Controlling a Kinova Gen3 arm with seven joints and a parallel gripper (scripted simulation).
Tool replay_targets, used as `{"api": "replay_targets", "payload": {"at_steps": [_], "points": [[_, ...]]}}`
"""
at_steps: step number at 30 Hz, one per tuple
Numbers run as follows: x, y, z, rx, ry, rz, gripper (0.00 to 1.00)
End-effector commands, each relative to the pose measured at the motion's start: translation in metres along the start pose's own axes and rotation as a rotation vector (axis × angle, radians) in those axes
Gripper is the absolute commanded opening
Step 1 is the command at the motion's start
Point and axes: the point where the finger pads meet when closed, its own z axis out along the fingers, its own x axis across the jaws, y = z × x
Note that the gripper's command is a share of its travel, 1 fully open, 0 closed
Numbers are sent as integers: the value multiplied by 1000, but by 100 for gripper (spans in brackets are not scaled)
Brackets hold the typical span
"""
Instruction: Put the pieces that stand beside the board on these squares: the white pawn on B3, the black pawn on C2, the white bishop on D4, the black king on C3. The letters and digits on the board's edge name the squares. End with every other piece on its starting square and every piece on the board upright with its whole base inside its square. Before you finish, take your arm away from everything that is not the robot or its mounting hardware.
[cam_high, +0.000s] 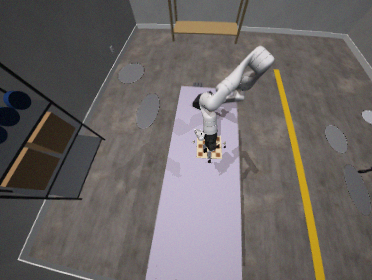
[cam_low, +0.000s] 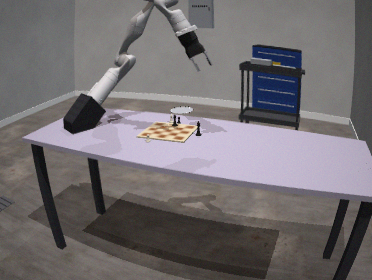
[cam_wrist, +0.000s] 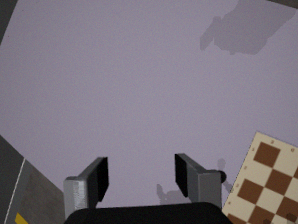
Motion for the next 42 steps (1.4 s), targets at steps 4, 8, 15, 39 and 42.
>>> {"api": "replay_targets", "payload": {"at_steps": [4,8,15,39,42], "points": [[-6,10,-3,6,14,-3,100],[-14,27,-6,12,37,-2,100],[-26,59,-11,25,81,1,100],[-46,160,-12,92,216,25,100],[-46,171,-11,102,231,29,100]]}}
